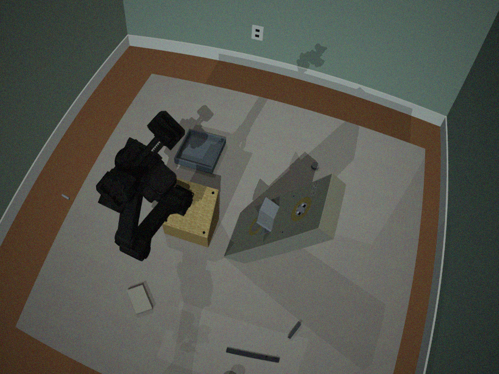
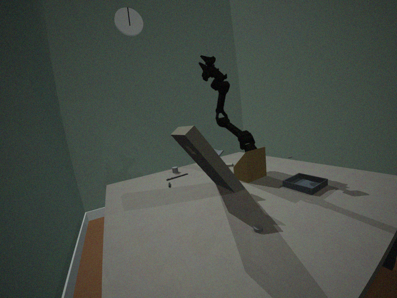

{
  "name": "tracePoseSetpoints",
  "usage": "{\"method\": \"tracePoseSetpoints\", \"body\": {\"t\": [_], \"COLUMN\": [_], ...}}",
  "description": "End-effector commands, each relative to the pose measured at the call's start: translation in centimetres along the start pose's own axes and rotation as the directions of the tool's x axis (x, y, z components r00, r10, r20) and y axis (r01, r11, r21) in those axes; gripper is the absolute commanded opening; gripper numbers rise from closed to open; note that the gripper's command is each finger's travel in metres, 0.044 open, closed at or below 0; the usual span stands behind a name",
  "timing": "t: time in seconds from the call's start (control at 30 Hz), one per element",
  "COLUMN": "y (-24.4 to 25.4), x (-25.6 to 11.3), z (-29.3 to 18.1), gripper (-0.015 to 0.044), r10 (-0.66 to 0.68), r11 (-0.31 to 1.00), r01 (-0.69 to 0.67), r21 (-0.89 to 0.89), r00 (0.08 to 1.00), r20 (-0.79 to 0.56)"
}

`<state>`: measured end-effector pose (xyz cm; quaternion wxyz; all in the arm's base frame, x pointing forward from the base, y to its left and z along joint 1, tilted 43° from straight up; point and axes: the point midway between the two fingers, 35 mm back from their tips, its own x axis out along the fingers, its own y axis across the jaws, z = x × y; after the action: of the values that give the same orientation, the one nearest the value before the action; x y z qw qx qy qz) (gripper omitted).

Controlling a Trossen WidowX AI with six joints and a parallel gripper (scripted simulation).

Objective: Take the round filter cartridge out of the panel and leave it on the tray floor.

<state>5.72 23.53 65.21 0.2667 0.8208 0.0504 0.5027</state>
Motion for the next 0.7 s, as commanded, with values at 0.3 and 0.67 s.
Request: {"method": "tracePoseSetpoints", "body": {"t": [0.3, 0.67], "y": [-13.3, -25.2], "x": [-2.6, -11.1], "z": [4.4, 16.8], "gripper": [0.0138, 0.0094], "r10": [-0.350, -0.567], "r11": [0.803, 0.098], "r01": [0.373, 0.680], "r21": [-0.464, -0.727], "r00": [0.926, 0.638], "r20": [0.139, 0.520]}}
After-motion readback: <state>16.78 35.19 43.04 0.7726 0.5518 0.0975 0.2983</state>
